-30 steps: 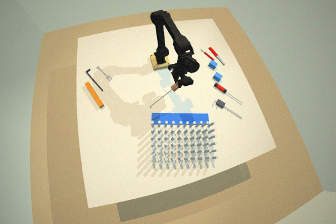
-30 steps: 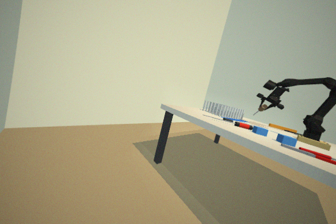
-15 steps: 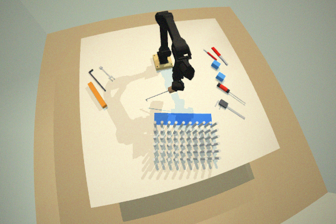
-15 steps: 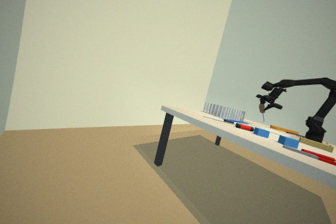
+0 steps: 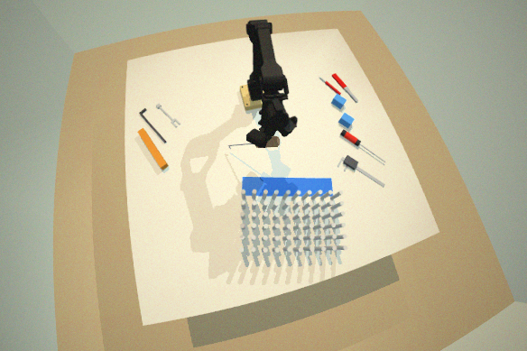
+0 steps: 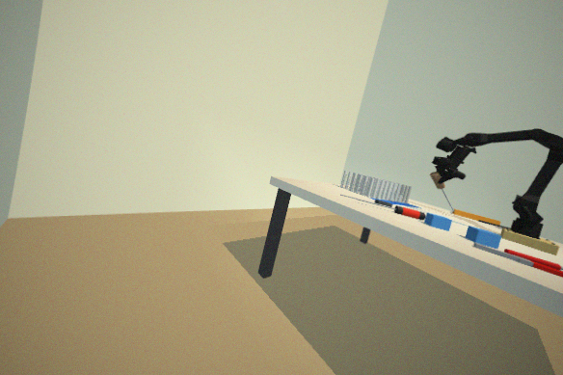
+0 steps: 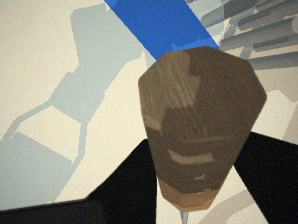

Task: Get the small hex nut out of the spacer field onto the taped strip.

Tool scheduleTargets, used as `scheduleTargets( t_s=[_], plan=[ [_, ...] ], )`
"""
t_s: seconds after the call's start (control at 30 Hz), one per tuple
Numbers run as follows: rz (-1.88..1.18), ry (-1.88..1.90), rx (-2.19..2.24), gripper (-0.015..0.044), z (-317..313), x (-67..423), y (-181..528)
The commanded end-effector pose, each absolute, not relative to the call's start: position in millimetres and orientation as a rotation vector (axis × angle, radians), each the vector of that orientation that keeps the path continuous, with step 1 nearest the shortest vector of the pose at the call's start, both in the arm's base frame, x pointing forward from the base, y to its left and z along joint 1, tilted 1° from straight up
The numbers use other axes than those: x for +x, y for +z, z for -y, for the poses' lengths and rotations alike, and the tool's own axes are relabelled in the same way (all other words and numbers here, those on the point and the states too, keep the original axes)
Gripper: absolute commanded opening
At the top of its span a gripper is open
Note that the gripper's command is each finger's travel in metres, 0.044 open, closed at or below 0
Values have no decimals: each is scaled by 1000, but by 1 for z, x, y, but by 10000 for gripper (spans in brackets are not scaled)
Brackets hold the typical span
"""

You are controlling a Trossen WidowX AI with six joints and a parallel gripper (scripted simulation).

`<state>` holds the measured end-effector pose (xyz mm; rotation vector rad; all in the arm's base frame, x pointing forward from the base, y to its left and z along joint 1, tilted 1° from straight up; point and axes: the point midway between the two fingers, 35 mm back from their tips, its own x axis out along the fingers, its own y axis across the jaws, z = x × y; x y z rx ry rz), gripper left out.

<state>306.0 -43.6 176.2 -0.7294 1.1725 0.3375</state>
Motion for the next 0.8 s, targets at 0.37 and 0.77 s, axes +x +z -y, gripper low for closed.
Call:
scheduleTargets(
  t_s=[0.37, 0.77],
  plan=[
    [-1199, 62, -258, 0, 84, 315, 182],
    [-1189, -167, 114, 0, 120, 316, 183]
  ],
)
